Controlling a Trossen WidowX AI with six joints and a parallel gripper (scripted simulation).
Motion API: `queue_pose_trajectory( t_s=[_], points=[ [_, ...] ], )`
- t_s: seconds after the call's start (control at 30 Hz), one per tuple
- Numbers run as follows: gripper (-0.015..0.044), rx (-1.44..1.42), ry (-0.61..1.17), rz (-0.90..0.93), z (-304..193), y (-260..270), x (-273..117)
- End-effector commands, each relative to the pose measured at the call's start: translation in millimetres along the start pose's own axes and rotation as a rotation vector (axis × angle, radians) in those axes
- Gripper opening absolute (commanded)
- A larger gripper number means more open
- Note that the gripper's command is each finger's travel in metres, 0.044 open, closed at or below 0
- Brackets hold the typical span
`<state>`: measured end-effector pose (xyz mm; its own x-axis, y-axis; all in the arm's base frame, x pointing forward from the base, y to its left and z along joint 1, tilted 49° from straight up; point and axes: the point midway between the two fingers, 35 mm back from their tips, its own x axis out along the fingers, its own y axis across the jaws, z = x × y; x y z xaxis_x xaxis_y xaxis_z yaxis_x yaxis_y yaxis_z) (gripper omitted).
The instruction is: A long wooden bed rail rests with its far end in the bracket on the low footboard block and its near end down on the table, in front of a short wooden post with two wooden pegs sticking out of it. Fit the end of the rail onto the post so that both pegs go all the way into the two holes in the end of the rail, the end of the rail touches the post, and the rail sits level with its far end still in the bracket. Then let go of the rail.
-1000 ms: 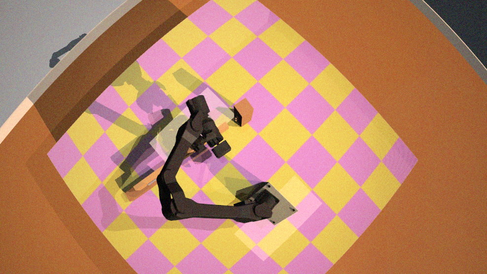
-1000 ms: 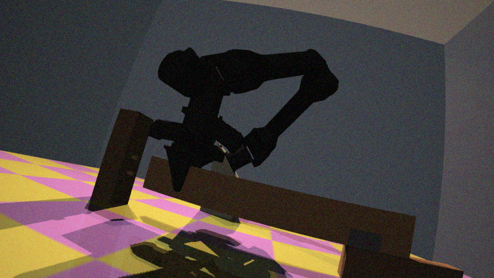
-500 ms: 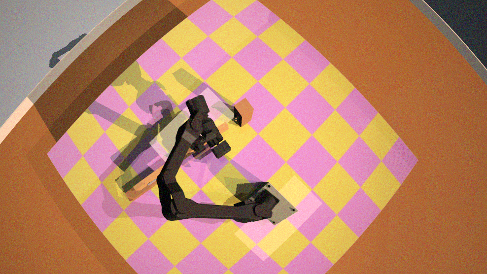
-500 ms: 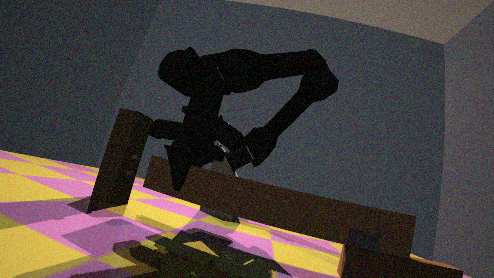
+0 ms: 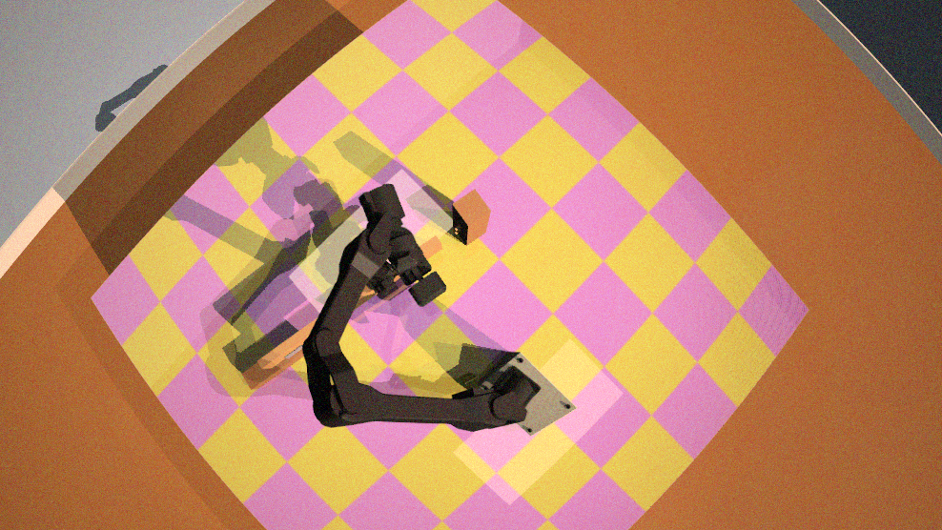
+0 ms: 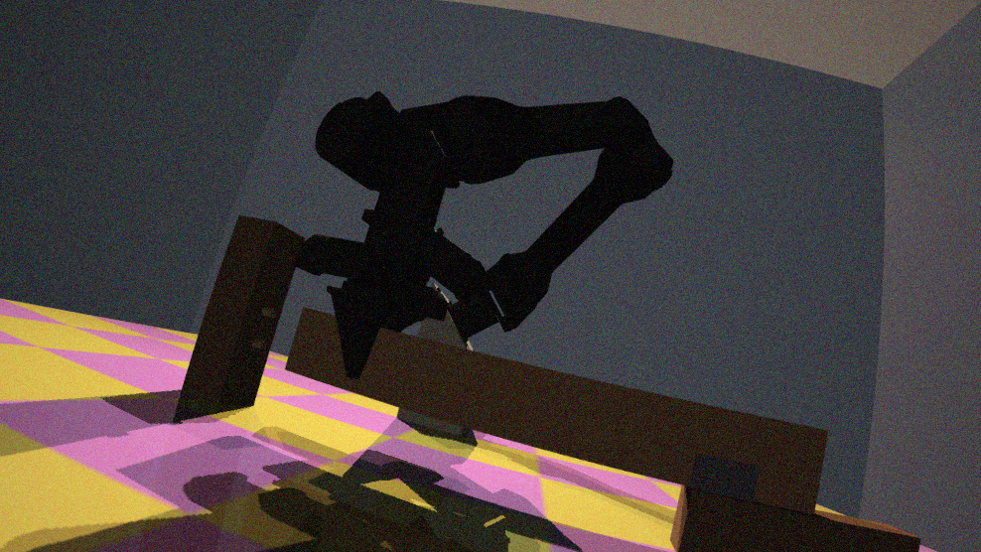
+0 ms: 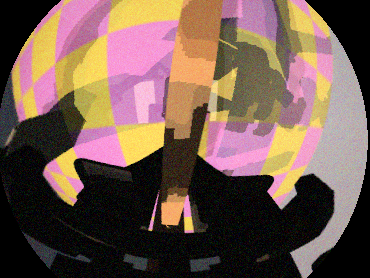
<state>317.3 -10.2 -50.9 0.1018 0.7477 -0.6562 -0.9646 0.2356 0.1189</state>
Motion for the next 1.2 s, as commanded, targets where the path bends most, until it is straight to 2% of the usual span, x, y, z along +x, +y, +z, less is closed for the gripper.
queue_pose_trajectory(
  t_s=[0.0, 1.17],
  points=[
    [0.0, -0.003, -0.001, -0.01, -1, -2, -4],
    [0.0, -0.003, -0.001, -0.01, -11, -1, -1]
  ],
)
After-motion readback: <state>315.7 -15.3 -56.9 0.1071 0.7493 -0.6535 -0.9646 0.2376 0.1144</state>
